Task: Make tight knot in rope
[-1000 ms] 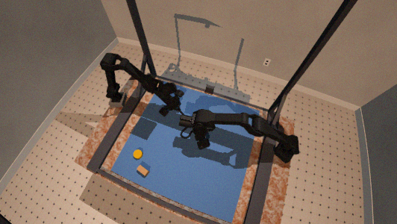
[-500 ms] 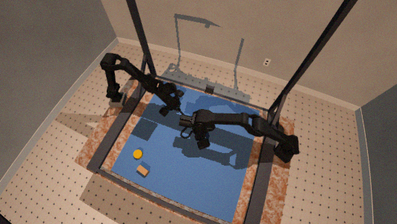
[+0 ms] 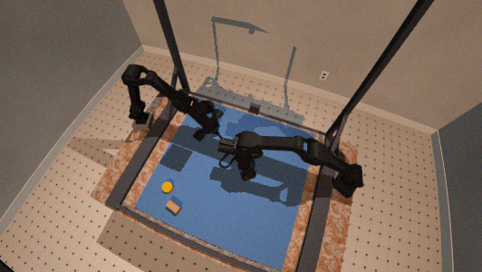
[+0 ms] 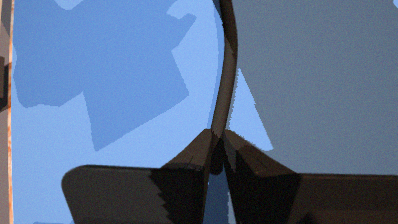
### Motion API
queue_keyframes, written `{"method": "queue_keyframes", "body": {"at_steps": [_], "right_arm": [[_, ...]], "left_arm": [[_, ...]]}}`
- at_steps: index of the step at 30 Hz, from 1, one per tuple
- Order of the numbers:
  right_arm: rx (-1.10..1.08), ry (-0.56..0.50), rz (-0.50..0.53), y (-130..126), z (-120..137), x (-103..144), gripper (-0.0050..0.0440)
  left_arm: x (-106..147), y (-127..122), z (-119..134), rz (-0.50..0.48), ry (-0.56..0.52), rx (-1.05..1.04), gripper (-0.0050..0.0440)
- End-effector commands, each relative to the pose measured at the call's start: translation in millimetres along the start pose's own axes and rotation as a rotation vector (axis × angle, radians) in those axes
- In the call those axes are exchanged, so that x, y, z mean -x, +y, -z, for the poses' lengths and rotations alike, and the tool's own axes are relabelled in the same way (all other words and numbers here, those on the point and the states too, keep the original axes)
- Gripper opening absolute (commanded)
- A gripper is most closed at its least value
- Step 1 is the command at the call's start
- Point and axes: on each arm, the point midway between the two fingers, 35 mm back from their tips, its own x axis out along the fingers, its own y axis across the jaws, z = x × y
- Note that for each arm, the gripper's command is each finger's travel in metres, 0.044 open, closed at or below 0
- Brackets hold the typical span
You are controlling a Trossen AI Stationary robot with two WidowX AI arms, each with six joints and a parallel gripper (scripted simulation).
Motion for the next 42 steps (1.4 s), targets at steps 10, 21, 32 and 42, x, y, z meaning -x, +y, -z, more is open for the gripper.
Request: {"method": "queue_keyframes", "body": {"at_steps": [10,21,32,42], "right_arm": [[-0.008,-0.023,-0.011,4,-8,5,0.0030],[-0.008,-0.023,-0.011,4,-8,5,0.0030],[-0.008,-0.023,-0.011,4,-8,5,0.0030],[-0.008,-0.023,-0.011,4,-8,5,0.0030]], "left_arm": [[39,4,7,-0.040,0.063,-0.006,0.0015],[39,4,7,-0.040,0.063,-0.006,0.0015],[39,4,5,-0.038,0.059,-0.008,0.0015],[44,8,-22,-0.002,-0.012,-0.048,0.0015]]}}
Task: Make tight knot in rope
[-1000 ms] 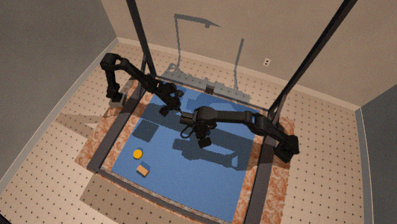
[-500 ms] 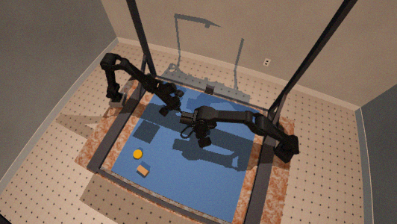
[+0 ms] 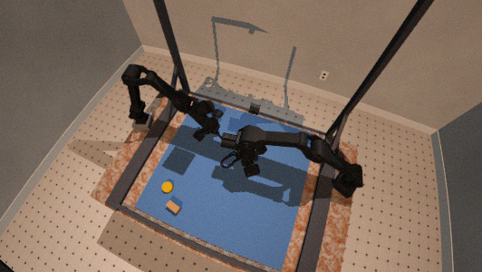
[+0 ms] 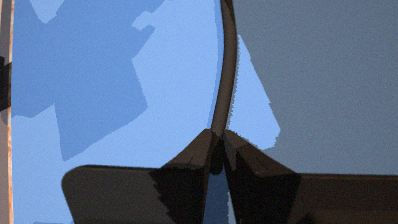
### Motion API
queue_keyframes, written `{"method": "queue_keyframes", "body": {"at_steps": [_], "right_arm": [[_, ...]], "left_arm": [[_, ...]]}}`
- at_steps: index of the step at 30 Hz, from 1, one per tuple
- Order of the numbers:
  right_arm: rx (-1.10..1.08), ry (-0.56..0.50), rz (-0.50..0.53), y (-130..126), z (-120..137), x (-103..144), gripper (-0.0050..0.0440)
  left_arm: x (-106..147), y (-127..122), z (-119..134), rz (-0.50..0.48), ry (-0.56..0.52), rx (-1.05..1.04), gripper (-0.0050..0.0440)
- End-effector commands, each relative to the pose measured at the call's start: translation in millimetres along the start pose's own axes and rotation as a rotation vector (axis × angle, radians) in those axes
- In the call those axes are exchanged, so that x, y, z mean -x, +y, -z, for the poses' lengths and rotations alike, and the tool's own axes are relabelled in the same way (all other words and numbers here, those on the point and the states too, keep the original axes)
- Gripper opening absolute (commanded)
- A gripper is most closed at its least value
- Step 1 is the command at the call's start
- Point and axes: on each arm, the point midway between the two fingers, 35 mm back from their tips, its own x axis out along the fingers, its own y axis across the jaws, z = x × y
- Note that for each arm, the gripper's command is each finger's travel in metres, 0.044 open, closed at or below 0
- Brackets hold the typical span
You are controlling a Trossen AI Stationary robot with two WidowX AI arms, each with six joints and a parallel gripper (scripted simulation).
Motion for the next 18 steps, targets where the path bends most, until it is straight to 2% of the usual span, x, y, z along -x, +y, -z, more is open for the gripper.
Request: {"method": "queue_keyframes", "body": {"at_steps": [1,8,18], "right_arm": [[-0.008,-0.023,-0.011,4,-8,5,0.0030],[-0.008,-0.023,-0.011,4,-8,5,0.0030],[-0.008,-0.023,-0.011,4,-8,5,0.0030]], "left_arm": [[22,4,-4,-0.016,0.019,-0.019,0.0015],[23,5,-9,-0.016,0.018,-0.019,0.0015],[26,8,-36,-0.016,0.016,-0.019,0.0015]]}}
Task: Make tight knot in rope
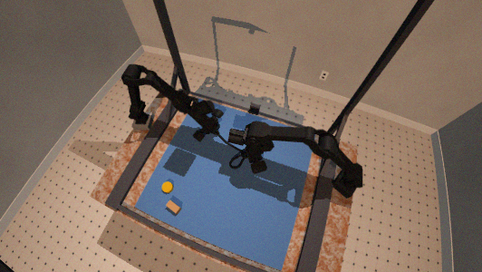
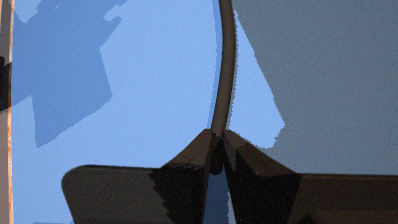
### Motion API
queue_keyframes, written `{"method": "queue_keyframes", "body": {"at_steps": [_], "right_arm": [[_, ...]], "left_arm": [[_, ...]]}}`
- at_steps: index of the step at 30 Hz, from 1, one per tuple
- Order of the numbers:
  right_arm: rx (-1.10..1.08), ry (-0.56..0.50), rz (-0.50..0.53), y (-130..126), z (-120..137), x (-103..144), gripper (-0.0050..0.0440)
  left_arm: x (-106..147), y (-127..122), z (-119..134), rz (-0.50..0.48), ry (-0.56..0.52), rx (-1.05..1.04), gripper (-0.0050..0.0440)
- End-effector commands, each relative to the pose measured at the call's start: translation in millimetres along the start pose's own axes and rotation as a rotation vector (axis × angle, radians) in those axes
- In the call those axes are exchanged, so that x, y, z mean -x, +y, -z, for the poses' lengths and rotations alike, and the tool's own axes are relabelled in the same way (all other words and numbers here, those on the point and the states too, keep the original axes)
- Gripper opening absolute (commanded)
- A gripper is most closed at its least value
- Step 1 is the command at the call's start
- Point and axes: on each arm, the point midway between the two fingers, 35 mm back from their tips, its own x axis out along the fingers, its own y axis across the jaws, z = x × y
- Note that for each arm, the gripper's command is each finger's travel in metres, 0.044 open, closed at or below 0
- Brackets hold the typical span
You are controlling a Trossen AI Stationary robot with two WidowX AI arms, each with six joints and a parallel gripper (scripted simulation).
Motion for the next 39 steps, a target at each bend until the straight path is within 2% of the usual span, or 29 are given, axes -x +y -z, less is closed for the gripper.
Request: {"method": "queue_keyframes", "body": {"at_steps": [1,6,14,23,30,39], "right_arm": [[-0.008,-0.023,-0.011,4,-8,5,0.0030],[-0.008,-0.023,-0.011,4,-8,5,0.0030],[-0.008,-0.023,-0.011,4,-8,5,0.0030],[-0.008,-0.023,-0.011,4,-8,5,0.0030],[-0.008,-0.023,-0.011,4,-8,5,0.0030],[-0.008,-0.023,-0.011,4,-8,5,0.0030]], "left_arm": [[24,3,-1,-0.032,0.047,0.006,0.0015],[24,3,-4,-0.032,0.047,0.006,0.0015],[27,7,-30,-0.032,0.045,0.006,0.0015],[27,8,-38,-0.032,0.044,0.006,0.0015],[30,11,-62,-0.033,0.042,0.006,0.0015],[31,12,-73,-0.033,0.041,0.006,0.0015]]}}
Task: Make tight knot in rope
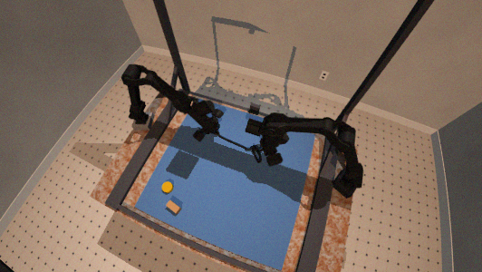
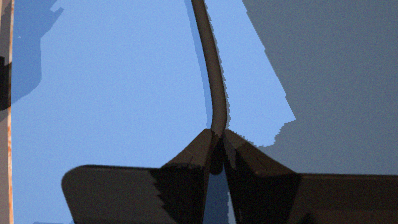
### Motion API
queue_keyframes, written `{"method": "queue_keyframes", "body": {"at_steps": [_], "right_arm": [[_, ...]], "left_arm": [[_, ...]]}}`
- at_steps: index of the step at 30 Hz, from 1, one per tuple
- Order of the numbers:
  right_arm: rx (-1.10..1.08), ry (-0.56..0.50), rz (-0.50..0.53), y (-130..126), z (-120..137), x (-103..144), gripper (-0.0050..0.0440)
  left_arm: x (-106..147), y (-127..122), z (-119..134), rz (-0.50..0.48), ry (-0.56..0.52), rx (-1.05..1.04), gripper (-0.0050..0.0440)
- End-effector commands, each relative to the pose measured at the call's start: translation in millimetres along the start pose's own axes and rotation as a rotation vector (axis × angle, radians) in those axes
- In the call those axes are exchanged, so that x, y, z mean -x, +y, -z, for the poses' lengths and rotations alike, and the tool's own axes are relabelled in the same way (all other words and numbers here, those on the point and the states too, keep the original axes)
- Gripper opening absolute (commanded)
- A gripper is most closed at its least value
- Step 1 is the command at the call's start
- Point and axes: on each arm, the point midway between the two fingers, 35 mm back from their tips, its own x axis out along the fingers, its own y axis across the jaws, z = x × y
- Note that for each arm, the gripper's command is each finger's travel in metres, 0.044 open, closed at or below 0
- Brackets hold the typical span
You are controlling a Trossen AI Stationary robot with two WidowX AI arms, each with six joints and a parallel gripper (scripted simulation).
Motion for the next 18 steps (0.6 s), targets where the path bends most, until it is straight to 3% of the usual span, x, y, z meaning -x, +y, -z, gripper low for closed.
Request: {"method": "queue_keyframes", "body": {"at_steps": [1,7,18], "right_arm": [[-0.008,-0.023,-0.011,4,-8,5,0.0030],[-0.008,-0.023,-0.011,4,-8,5,0.0030],[-0.008,-0.023,-0.011,4,-8,5,0.0030]], "left_arm": [[18,4,-2,-0.031,0.036,0.002,0.0015],[20,6,-23,-0.031,0.034,0.002,0.0015],[22,8,-38,-0.031,0.033,0.002,0.0015]]}}
